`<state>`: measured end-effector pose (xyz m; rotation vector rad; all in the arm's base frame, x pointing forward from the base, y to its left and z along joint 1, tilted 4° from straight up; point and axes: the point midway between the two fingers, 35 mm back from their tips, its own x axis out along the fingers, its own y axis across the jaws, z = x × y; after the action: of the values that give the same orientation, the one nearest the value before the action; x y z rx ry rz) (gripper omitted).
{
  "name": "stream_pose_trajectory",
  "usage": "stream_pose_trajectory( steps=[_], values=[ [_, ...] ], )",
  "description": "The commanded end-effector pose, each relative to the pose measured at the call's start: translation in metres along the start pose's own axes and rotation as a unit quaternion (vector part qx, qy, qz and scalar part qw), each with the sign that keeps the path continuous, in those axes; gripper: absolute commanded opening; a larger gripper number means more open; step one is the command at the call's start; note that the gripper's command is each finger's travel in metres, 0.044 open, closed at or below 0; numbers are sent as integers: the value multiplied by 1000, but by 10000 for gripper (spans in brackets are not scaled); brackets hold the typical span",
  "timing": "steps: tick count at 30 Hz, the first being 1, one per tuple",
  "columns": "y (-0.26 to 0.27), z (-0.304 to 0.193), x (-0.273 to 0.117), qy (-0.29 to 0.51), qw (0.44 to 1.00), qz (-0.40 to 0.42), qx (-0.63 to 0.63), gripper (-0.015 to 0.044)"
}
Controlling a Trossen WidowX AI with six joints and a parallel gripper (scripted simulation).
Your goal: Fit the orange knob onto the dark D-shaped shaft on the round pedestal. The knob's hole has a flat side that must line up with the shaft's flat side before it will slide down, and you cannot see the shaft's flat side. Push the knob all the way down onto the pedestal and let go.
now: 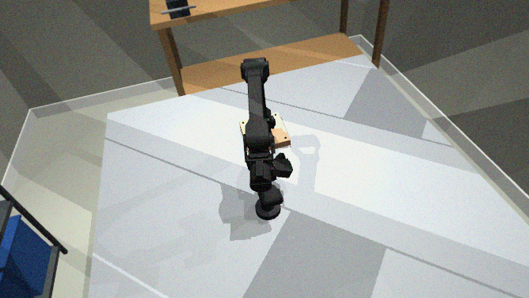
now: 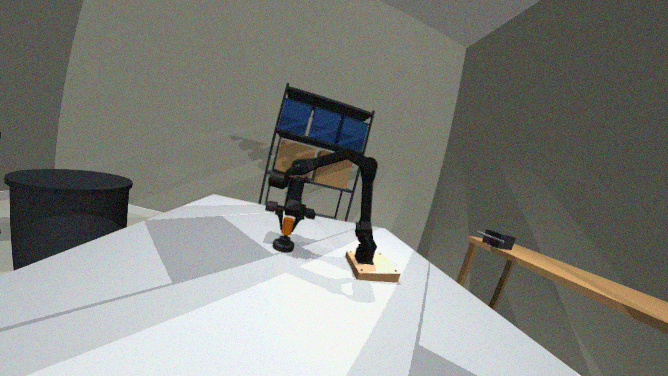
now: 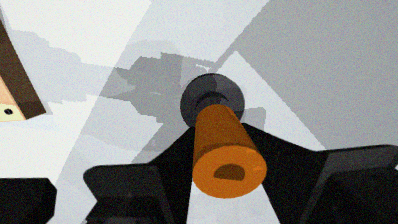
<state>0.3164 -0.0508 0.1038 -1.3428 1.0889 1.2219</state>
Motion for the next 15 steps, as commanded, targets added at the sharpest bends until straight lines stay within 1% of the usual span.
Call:
stream_pose_trajectory(
  steps=[1, 4, 15],
  values=[
    [-1, 0, -2, 0, 999, -1, -51, 0],
    [-2, 0, -1, 0, 996, -2, -93, 0],
    [-1, 0, 2, 0, 996, -1, -93, 0]
  ],
)
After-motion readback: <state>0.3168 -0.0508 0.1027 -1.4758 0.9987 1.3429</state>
